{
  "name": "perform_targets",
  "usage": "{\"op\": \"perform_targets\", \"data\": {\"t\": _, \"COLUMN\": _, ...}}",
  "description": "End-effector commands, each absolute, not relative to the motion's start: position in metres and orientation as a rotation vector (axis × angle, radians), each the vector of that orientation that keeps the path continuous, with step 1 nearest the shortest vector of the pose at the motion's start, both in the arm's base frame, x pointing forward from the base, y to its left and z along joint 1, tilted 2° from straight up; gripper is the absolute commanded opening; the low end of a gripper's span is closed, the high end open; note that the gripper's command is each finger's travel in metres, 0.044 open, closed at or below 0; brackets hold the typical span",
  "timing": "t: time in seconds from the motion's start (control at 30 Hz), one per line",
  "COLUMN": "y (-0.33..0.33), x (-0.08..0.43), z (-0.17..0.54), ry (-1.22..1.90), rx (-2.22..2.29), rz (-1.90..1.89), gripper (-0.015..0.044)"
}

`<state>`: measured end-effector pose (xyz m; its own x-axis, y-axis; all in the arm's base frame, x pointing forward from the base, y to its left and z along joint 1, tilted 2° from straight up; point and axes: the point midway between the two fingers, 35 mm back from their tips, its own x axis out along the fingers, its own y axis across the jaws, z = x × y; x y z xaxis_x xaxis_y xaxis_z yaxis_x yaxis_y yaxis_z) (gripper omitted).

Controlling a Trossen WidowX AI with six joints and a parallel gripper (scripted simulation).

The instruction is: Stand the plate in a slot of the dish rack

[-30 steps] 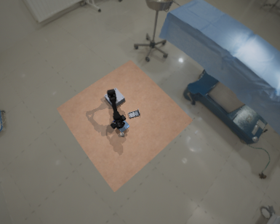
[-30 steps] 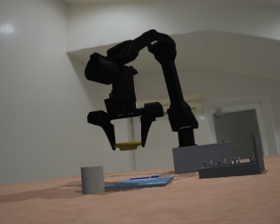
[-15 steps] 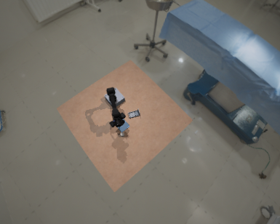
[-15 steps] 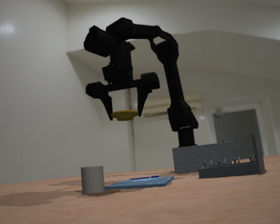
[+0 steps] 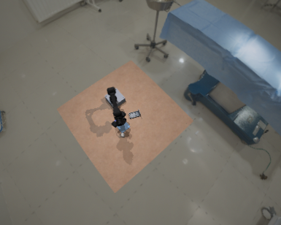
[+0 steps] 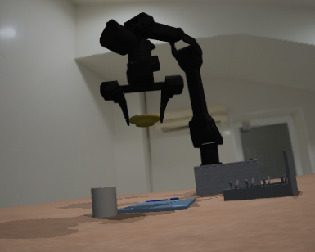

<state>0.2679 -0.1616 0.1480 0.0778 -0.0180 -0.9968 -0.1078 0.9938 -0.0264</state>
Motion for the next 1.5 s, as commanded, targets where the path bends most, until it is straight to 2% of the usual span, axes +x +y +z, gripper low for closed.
{"op": "perform_targets", "data": {"t": 0.0, "y": -0.151, "x": 0.267, "z": 0.148, "ry": 1.49, "rx": -0.223, "rz": 0.183, "gripper": 0.0}}
{"op": "perform_targets", "data": {"t": 0.73, "y": -0.106, "x": 0.267, "z": 0.148, "ry": 1.362, "rx": -0.822, "rz": 0.746, "gripper": 0.0}}
{"op": "perform_targets", "data": {"t": 1.47, "y": -0.065, "x": 0.261, "z": 0.147, "ry": 1.06, "rx": -1.403, "rz": 1.293, "gripper": 0.0}}
